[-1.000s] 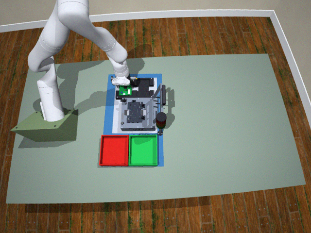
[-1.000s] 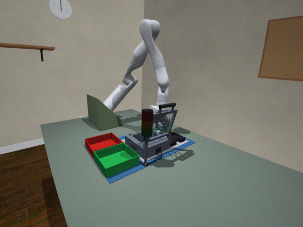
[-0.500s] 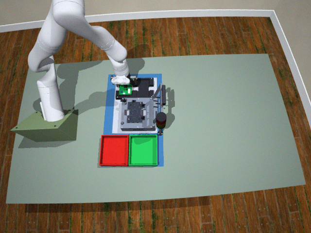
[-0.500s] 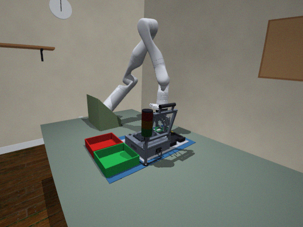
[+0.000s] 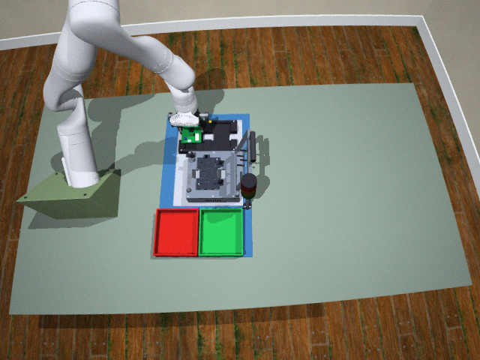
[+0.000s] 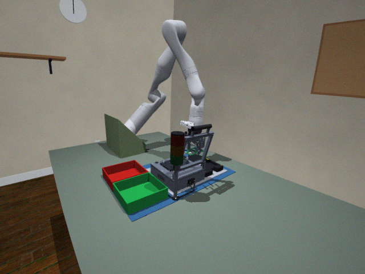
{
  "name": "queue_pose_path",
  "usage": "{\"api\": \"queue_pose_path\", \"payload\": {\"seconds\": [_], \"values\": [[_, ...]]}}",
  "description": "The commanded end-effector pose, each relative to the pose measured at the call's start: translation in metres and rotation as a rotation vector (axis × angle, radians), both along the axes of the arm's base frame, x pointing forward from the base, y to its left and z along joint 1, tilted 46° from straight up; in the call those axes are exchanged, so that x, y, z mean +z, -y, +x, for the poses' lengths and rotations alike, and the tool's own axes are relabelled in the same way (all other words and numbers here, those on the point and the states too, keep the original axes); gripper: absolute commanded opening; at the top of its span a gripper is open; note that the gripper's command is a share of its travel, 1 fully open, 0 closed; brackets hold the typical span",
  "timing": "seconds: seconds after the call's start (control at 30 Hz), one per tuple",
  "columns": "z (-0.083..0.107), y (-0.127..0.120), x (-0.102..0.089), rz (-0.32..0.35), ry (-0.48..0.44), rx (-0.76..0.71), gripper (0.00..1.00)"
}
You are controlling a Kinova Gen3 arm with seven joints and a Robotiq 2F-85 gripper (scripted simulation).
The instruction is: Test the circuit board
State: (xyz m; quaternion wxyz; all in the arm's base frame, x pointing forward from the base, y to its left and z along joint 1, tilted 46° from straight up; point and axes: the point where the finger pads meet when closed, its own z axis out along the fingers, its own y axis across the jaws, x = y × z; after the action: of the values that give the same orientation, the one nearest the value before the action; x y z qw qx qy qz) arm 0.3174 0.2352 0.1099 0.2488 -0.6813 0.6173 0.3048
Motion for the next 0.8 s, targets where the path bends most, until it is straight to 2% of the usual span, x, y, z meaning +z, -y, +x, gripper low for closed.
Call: {"api": "queue_pose_path", "payload": {"seconds": [0.0, 0.27, 0.77], "values": [[0.008, 0.015, 0.009, 0.001, 0.005, -0.023, 0.77], [0.011, 0.036, 0.029, 0.001, 0.005, -0.023, 0.77], [0.011, 0.038, 0.032, 0.001, 0.005, -0.023, 0.77]]}}
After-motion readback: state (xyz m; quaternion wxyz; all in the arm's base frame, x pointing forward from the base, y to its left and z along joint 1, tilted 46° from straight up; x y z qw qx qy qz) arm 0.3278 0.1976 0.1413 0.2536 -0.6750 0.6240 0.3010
